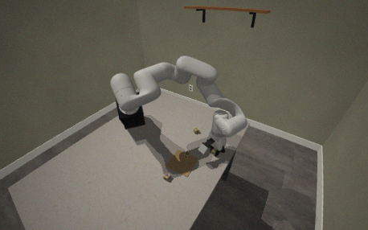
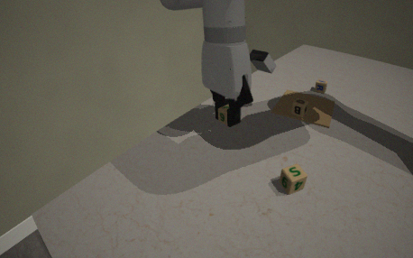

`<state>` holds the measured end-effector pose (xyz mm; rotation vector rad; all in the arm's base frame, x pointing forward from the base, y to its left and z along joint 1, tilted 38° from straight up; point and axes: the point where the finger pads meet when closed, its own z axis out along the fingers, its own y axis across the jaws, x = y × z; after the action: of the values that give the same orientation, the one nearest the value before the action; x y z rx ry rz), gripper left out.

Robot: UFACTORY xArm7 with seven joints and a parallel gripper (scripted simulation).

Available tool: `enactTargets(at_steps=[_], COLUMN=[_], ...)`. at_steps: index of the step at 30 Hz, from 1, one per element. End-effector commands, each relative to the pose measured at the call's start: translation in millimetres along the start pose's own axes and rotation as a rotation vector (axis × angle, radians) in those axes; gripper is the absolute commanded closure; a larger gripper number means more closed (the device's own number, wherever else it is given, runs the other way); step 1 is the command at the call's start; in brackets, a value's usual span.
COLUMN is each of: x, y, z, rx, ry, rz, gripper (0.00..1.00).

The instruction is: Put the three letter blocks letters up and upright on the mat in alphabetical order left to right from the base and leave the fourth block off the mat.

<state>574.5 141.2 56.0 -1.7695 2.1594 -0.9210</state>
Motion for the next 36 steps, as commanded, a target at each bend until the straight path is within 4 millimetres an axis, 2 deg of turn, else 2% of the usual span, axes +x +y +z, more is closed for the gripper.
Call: enactTargets(at_steps=[1,21,25,27,36], x=[-1,-1,-1,-1,-1], y=[-1,-1,-1,-1,-1], z=[-2,-5,-21,-21,-85], rx=[0.002,0.002,0.002,0.002,0.002], ry=[-0.002,-0.002,-0.002,-0.002,-0.002], rz=[0.000,0.000,0.000,0.000,0.000], gripper=[0.73,0.73,0.73,0.73,0.73])
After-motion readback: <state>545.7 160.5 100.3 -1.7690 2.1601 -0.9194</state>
